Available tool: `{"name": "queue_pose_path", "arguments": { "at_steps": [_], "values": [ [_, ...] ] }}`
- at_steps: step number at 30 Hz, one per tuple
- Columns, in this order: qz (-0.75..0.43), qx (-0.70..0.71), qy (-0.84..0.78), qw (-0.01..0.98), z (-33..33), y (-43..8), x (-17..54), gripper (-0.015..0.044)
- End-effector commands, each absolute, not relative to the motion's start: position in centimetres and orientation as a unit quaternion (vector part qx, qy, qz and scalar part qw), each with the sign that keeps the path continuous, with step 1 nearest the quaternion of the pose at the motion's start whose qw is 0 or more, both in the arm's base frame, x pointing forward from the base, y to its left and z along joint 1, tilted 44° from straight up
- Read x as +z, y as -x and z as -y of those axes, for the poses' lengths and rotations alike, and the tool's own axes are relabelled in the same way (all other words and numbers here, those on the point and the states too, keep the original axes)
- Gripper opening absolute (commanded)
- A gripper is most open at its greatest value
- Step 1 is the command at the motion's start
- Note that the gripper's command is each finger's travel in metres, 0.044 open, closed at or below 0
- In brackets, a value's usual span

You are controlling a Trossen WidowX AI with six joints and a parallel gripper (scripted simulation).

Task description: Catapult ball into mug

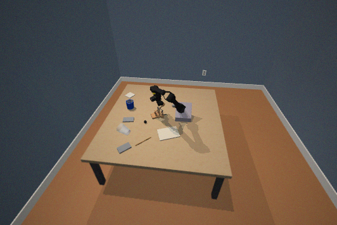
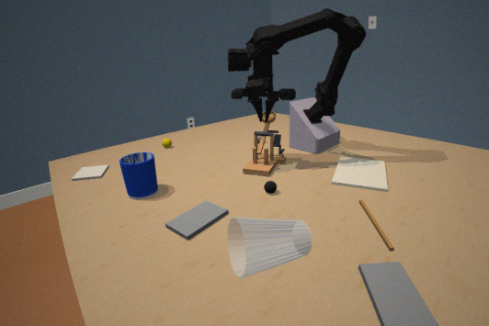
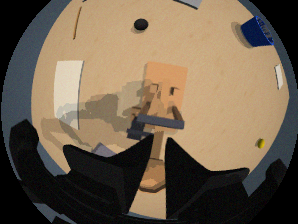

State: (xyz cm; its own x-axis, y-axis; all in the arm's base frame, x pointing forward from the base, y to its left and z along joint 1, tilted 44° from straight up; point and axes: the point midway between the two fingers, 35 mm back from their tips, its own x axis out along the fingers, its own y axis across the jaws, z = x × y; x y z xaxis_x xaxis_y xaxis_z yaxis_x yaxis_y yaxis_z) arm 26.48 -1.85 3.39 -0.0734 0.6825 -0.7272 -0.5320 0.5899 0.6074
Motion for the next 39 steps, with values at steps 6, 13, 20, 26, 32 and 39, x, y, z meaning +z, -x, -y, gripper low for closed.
{"name": "queue_pose_path", "arguments": {
  "at_steps": [6,13,20,26,32,39],
  "values": [
    [-0.58,0.448,-0.069,0.677,1.8,-26.5,3.4,0.0],
    [-0.58,0.448,-0.069,0.677,1.7,-26.4,3.2,0.0],
    [-0.58,0.448,-0.069,0.677,1.4,-26.0,2.2,0.0],
    [-0.58,0.448,-0.069,0.677,1.1,-25.5,1.4,0.0],
    [-0.58,0.448,-0.069,0.677,0.7,-25.1,0.5,0.0],
    [-0.58,0.448,-0.069,0.677,0.4,-24.5,-0.4,0.0]
  ]
}}
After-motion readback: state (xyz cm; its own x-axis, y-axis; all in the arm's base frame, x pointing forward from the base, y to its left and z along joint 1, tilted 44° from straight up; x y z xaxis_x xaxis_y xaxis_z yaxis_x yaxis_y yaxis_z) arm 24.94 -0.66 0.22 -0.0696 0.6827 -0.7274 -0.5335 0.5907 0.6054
